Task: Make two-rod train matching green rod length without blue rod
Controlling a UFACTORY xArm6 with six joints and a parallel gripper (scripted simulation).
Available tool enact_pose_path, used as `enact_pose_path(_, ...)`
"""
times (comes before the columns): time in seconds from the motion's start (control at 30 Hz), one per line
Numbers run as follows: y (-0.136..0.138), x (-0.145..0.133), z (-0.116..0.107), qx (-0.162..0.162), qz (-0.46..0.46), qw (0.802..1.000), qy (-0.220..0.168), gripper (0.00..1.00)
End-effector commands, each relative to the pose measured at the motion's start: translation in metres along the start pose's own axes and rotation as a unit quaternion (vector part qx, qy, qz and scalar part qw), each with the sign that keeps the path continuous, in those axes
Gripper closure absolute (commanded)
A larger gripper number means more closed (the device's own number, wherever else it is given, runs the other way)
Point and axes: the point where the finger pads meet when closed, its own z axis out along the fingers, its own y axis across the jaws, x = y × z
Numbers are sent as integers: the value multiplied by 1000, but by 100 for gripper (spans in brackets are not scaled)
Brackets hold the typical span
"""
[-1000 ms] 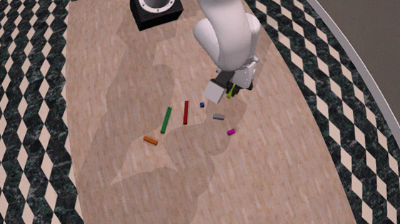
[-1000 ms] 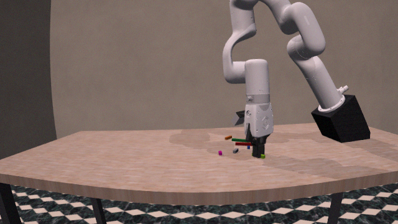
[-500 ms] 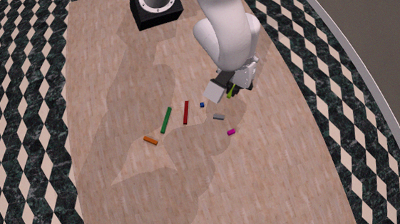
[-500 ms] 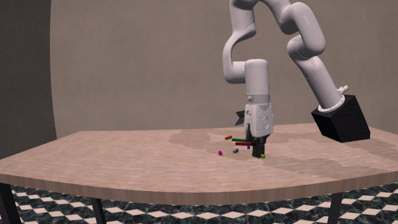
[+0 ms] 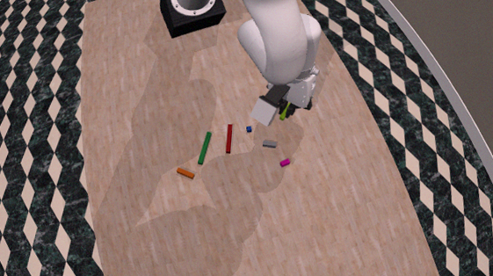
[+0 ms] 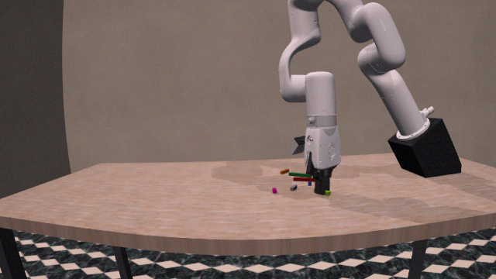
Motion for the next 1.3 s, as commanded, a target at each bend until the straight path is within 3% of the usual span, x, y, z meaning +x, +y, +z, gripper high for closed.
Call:
enact_pose_path(0.0, -1, 0, -6, 0, 0, 1000, 0, 96)
enact_pose_path(0.6, -1, 0, -42, 0, 0, 1000, 0, 96)
enact_pose_path(1.0, -1, 0, -87, 0, 0, 1000, 0, 96)
enact_pose_path(1.27, -1, 0, -95, 0, 0, 1000, 0, 96)
